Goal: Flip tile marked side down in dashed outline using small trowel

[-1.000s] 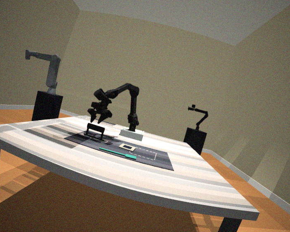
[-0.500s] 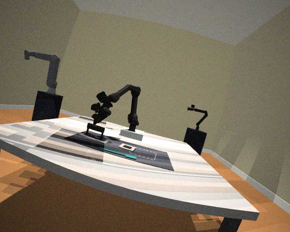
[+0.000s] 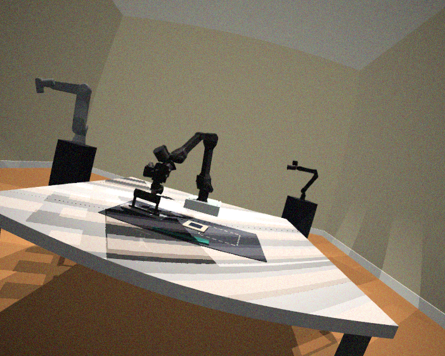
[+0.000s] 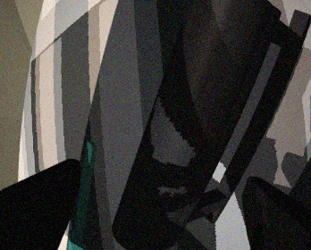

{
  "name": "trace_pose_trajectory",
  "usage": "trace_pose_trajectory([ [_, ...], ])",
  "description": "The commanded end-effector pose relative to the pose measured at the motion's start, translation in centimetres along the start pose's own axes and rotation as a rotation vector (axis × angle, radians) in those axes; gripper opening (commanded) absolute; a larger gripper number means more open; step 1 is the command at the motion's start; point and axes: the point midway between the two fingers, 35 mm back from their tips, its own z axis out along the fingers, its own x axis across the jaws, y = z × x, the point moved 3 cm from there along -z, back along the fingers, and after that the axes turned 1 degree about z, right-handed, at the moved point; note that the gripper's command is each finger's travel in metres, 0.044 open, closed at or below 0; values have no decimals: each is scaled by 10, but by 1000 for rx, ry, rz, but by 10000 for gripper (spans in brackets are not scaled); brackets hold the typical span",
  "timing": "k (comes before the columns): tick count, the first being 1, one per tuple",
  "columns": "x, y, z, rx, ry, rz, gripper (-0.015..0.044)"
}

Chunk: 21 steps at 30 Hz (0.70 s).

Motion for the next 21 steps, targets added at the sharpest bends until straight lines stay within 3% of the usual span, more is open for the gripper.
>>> trace_pose_trajectory([
  [1, -6, -7, -2, 7, 30, 123, 300],
  [21, -6, -8, 16, 2, 36, 185, 300],
])
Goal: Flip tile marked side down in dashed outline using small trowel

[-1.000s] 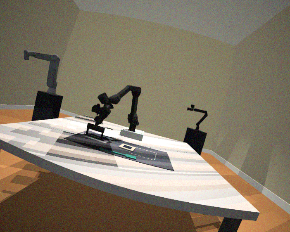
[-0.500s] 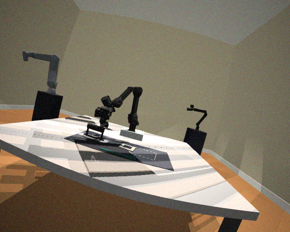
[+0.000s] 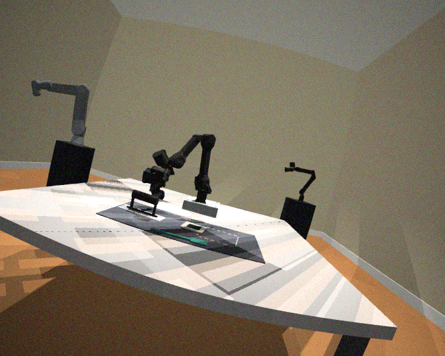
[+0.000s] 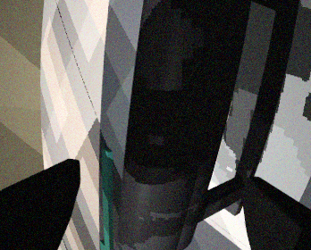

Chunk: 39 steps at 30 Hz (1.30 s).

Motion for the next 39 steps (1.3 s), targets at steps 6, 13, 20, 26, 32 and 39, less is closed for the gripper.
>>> trace_pose_trajectory([
  [6, 0, 1, 14, -9, -5, 14, 300],
  [13, 0, 0, 26, -14, -7, 22, 300],
  [20, -1, 0, 37, -19, -9, 31, 300],
  [26, -2, -1, 46, -22, -10, 38, 300],
  [32, -2, -2, 47, -23, -10, 39, 195],
  [39, -2, -2, 47, -23, -10, 39, 109],
])
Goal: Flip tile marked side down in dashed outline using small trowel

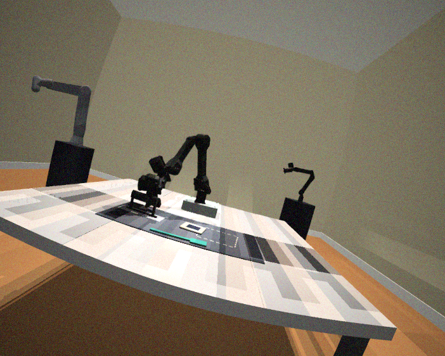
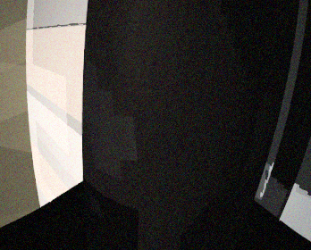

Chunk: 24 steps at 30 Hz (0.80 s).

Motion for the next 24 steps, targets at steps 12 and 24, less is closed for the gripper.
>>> trace_pose_trajectory([
  [12, 0, 1, 0, -5, 0, 1, 29],
  [24, 24, 1, -18, -2, 0, 0, 0],
])
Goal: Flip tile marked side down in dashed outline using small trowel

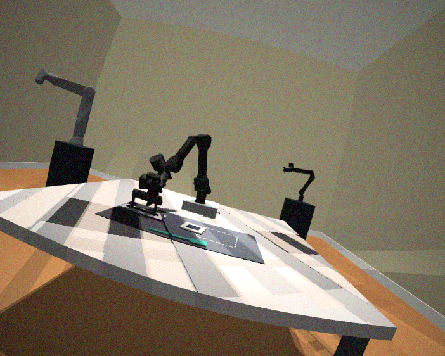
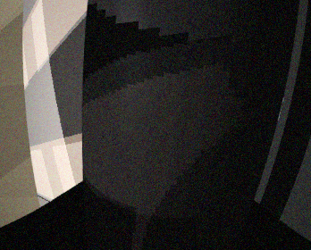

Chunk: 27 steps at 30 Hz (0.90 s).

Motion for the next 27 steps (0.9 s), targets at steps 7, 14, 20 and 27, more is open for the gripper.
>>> trace_pose_trajectory([
  [7, 39, 0, -30, -9, 24, -9, 0],
  [14, 37, -14, -30, -25, 17, -16, 0],
  [20, 32, -39, -29, -55, 12, -27, 0],
  [27, 24, -66, -31, -90, 14, -37, 0],
])
